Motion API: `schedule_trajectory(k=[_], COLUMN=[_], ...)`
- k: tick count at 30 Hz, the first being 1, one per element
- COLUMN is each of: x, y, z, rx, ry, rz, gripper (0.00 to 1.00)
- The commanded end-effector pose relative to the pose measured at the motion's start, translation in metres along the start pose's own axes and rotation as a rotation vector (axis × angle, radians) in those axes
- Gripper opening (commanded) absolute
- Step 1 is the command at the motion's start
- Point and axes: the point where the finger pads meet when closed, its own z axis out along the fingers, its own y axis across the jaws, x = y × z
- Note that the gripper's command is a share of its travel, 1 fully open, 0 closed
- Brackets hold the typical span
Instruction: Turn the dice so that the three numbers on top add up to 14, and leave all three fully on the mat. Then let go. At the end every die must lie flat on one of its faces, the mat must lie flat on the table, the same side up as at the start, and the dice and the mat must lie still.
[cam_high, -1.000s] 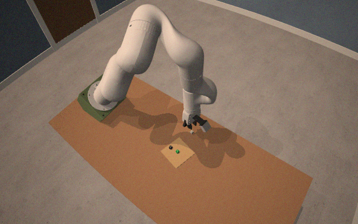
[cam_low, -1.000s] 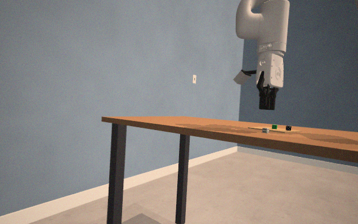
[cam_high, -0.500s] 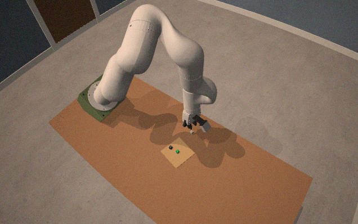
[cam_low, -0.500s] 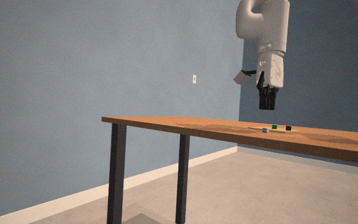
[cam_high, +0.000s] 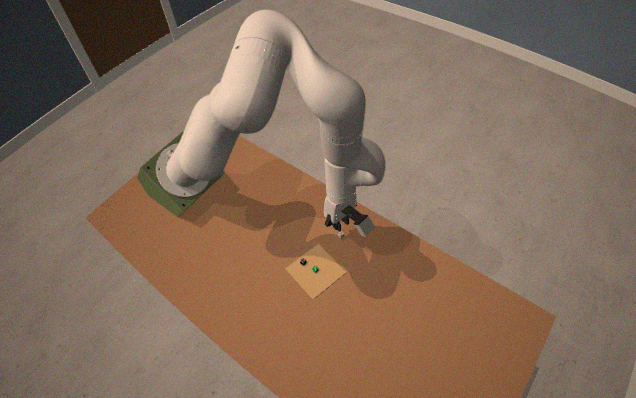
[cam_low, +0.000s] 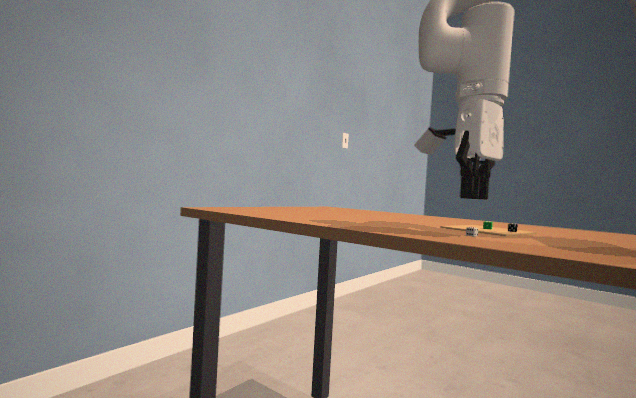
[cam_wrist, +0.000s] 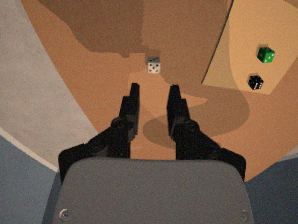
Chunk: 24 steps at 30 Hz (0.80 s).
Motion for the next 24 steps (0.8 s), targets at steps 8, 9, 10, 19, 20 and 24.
schedule_trajectory(k=[8,9,10,19,20,24], x=[0.0,0.0,0.0,0.0,0.0,0.0], y=[0.0,0.0,0.0,0.0,0.0,0.0], z=[0.012,0.014,0.016,0.027,0.029,0.035], rx=[0.001,0.001,0.001,0.001,0.001,0.001], ry=[0.002,0.002,0.002,0.002,0.002,0.002], rz=[0.0,0.0,0.0,0.0,0.0,0.0], gripper=[0.31,0.31,0.31,0.31,0.31,0.31])
